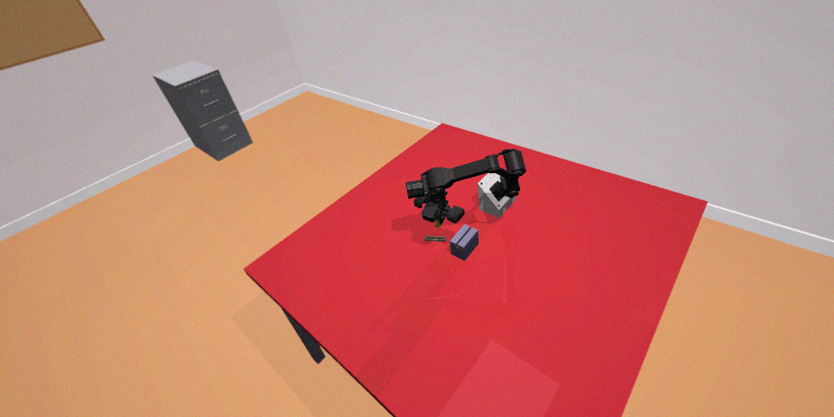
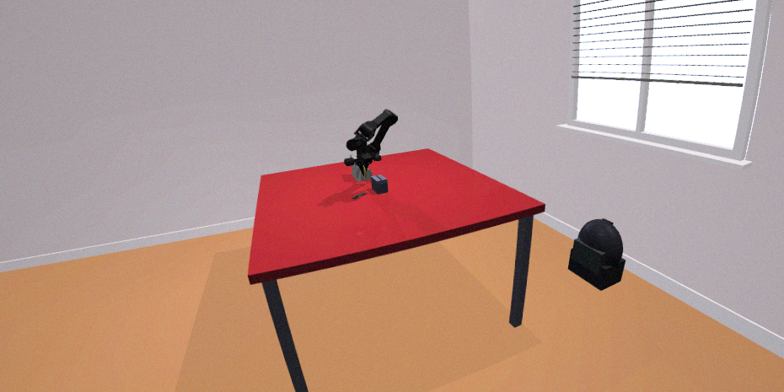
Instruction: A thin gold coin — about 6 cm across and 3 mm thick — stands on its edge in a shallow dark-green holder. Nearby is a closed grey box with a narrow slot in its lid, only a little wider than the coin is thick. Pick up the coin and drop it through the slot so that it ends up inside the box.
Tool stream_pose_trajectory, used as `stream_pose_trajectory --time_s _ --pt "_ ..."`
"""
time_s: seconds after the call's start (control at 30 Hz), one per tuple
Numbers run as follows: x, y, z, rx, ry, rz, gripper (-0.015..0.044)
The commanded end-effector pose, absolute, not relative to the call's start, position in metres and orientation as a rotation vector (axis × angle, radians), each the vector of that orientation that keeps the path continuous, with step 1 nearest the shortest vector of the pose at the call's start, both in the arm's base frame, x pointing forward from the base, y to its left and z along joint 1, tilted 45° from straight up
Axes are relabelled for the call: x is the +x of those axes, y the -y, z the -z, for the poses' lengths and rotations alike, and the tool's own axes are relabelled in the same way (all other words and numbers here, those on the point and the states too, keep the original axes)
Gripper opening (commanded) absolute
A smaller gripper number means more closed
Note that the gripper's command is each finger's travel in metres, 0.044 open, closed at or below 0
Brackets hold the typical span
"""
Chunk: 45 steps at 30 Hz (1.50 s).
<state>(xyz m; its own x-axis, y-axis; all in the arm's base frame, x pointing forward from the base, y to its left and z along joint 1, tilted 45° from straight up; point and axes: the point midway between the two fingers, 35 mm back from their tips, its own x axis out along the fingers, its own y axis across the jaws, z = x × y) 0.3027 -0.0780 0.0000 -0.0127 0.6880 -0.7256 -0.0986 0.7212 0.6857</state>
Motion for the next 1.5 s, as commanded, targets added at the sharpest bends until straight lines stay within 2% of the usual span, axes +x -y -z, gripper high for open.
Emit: stream_pose_trajectory --time_s 0.0,0.97,1.47 --pt "0.300 0.068 -0.008 0.523 -1.466 -0.670 0.0000" --pt "0.273 0.016 -0.054 0.536 -1.466 -0.675 0.0000" --pt "0.276 0.020 -0.052 0.527 -1.462 -0.674 0.0000"
